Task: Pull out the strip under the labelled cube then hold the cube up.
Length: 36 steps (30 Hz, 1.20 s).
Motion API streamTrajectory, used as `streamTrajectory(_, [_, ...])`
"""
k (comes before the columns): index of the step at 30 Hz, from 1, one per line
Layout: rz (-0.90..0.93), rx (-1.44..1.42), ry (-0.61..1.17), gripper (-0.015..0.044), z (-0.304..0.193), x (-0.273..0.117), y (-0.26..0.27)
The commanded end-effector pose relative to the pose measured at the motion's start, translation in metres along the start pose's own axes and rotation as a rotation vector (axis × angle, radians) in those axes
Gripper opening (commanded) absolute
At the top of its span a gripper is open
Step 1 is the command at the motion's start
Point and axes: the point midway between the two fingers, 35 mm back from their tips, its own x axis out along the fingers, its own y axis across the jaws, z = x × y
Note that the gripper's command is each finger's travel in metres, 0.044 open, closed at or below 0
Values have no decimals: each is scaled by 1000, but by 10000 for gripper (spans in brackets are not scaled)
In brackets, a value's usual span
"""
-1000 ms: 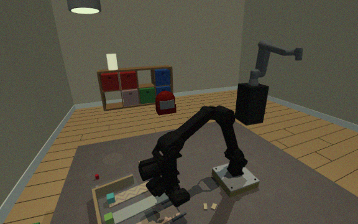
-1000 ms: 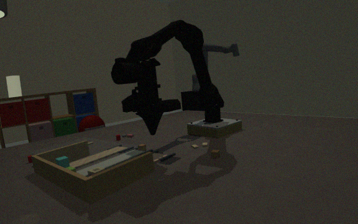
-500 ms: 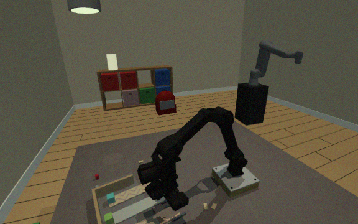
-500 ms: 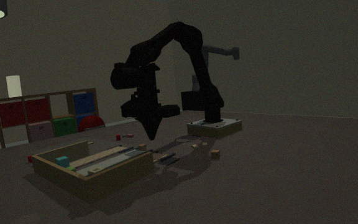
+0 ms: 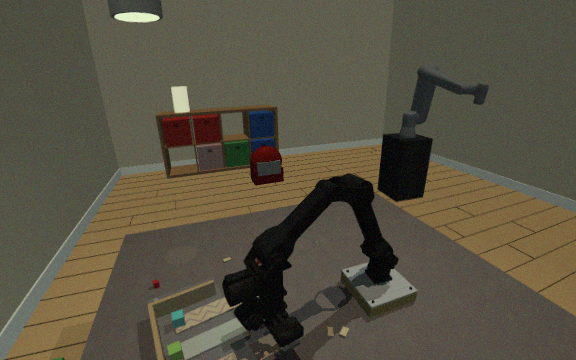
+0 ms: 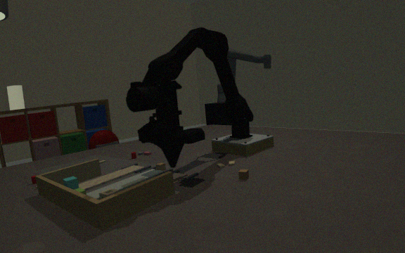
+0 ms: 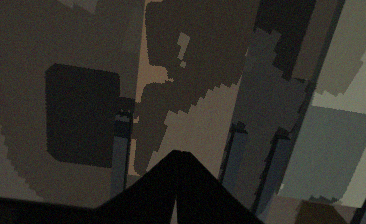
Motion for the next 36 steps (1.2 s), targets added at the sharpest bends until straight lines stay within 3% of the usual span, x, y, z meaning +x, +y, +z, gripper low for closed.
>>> streamTrajectory(1, [-4, 2, 12, 0, -3, 10, 0])
streamTrajectory(36, [-4, 2, 12, 0, -4, 29, 1])
